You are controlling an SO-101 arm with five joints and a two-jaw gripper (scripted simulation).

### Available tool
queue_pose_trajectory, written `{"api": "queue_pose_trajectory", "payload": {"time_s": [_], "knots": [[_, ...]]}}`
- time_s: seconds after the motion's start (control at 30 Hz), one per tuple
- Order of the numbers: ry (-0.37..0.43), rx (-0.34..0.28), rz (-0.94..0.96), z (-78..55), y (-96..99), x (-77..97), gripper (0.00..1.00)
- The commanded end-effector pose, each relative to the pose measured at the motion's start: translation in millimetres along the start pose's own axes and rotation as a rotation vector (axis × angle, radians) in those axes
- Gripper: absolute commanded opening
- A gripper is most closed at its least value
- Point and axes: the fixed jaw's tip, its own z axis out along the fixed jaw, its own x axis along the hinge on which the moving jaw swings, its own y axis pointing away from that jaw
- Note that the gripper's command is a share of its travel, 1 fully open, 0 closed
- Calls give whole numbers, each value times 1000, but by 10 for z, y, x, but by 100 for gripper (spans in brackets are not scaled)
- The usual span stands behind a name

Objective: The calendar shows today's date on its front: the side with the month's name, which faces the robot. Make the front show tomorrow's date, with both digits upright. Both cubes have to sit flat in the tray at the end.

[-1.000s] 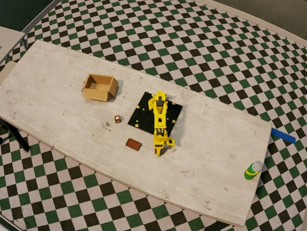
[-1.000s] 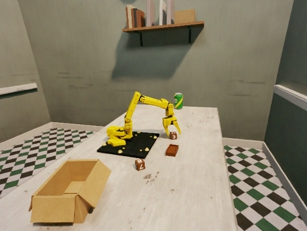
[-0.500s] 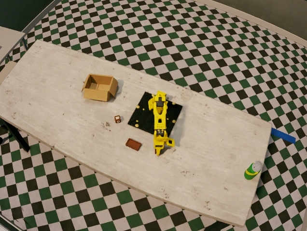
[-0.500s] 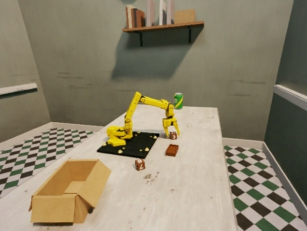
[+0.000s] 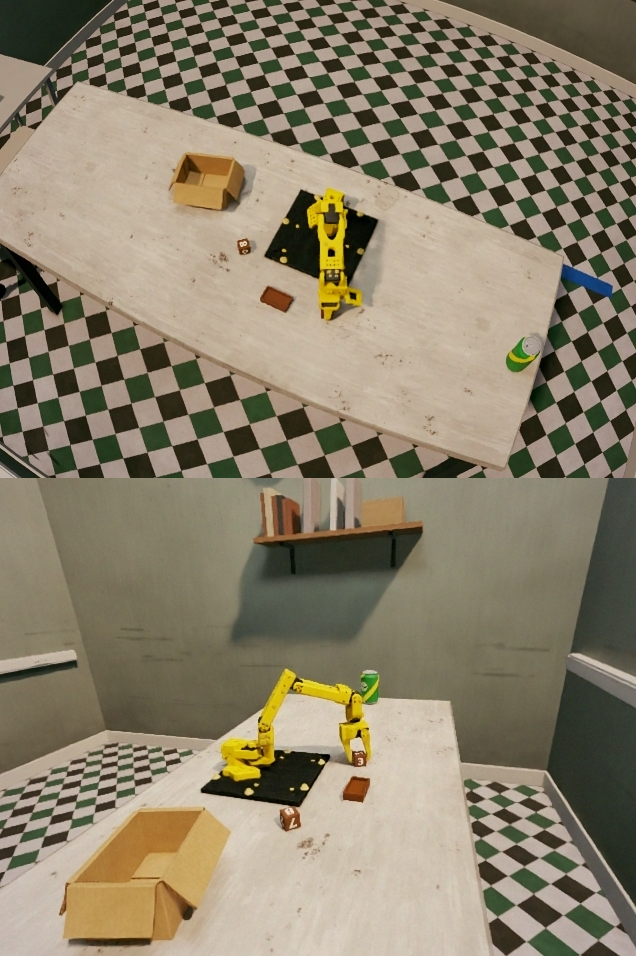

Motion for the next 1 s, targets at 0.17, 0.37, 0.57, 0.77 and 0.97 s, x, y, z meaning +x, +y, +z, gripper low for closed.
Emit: {"api": "queue_pose_trajectory", "payload": {"time_s": [0.17, 0.37, 0.57, 0.77, 0.97], "knots": [[-1, -11, 2, 13, -16, 13, 21], [-1, -11, 2, 14, -20, 13, 20], [-1, -11, 2, 14, -20, 13, 20], [-1, -11, 2, 14, -20, 13, 18], [-1, -11, 2, 14, -20, 13, 11]]}}
